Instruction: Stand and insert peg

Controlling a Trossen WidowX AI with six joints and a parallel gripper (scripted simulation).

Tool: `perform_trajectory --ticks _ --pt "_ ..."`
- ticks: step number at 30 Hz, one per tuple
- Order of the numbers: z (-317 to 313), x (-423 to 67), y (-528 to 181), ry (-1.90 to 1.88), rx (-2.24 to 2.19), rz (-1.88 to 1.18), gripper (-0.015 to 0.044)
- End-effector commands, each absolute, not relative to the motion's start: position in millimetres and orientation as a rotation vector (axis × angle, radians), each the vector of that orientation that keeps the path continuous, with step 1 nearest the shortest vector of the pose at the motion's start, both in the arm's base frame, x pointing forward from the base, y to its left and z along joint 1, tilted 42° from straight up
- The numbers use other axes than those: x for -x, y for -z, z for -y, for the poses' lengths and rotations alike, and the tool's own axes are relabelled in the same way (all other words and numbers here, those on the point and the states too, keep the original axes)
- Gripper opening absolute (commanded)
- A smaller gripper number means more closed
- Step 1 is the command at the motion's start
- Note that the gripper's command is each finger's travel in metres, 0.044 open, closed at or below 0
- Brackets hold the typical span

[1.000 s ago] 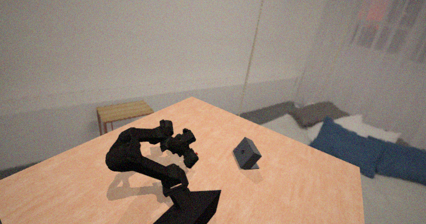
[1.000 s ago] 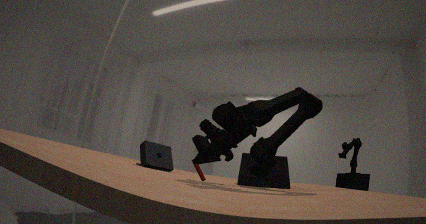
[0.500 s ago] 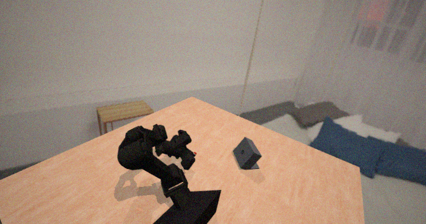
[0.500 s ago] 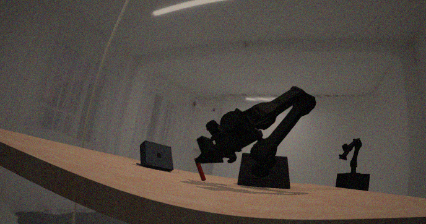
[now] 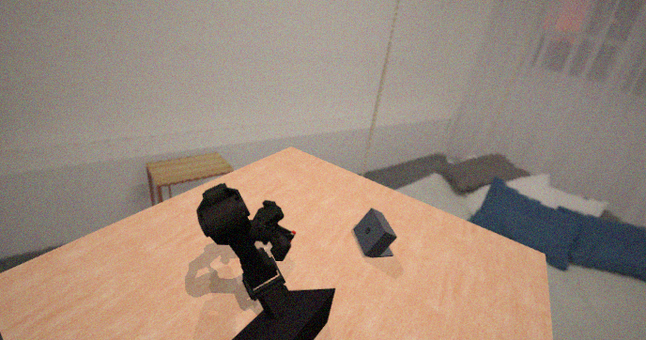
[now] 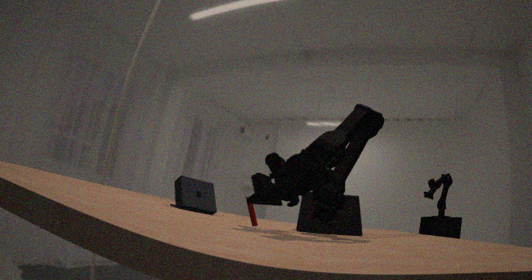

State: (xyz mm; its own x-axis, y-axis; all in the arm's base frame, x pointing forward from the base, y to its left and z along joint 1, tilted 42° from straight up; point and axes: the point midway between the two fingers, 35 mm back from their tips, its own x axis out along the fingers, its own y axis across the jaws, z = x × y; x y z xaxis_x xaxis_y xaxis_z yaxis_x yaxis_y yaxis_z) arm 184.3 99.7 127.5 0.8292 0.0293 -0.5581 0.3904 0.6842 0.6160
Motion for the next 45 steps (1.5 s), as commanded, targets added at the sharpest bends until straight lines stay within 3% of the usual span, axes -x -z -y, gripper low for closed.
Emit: perform_trajectory --ticks 1,22,45 --pt "-100 -182 -127 0.231 -0.796 -0.542 0.0049" --pt "-105 -169 -128 0.302 -0.767 -0.373 0.0049" --pt "-107 -165 -126 0.287 -0.761 -0.407 0.0049"
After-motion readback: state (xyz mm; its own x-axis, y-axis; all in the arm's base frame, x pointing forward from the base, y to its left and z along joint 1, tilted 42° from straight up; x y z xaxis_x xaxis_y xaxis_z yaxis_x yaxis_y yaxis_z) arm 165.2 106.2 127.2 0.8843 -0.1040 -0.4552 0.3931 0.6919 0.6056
